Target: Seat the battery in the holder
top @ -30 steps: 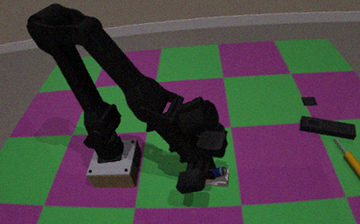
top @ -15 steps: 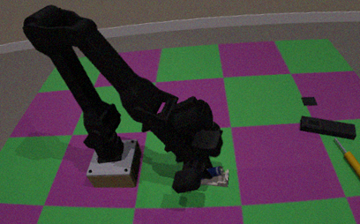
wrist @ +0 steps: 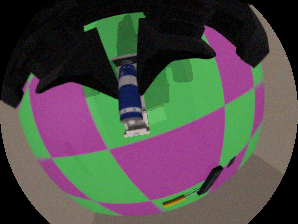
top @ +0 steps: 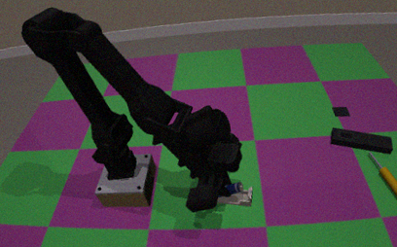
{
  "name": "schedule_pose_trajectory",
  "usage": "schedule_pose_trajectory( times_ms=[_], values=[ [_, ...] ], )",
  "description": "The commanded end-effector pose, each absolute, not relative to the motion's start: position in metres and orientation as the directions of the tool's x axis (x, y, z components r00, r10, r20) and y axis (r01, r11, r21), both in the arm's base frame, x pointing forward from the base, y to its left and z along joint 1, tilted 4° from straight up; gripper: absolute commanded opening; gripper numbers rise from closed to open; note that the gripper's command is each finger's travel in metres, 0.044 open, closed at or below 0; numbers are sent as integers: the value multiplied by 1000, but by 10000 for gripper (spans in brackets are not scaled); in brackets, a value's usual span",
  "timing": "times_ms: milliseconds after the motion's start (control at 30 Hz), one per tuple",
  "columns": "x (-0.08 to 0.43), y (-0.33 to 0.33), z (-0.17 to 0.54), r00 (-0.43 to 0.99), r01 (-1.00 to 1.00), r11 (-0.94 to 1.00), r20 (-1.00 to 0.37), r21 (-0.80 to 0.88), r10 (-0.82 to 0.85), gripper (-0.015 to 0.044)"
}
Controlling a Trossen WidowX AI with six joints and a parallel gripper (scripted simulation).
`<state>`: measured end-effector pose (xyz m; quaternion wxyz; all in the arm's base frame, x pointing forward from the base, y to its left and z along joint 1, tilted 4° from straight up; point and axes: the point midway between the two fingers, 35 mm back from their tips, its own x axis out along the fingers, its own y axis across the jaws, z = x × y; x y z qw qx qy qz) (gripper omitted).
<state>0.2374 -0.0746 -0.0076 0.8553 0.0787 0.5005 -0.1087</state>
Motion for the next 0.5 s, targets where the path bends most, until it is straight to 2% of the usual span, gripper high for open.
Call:
schedule_pose_trajectory(
  times_ms=[0,467],
  values=[
    [232,-73,-10,459,267,963,-882,26,-104,71],
    [233,-73,-11,433,269,963,-897,29,-94,71]
  ],
)
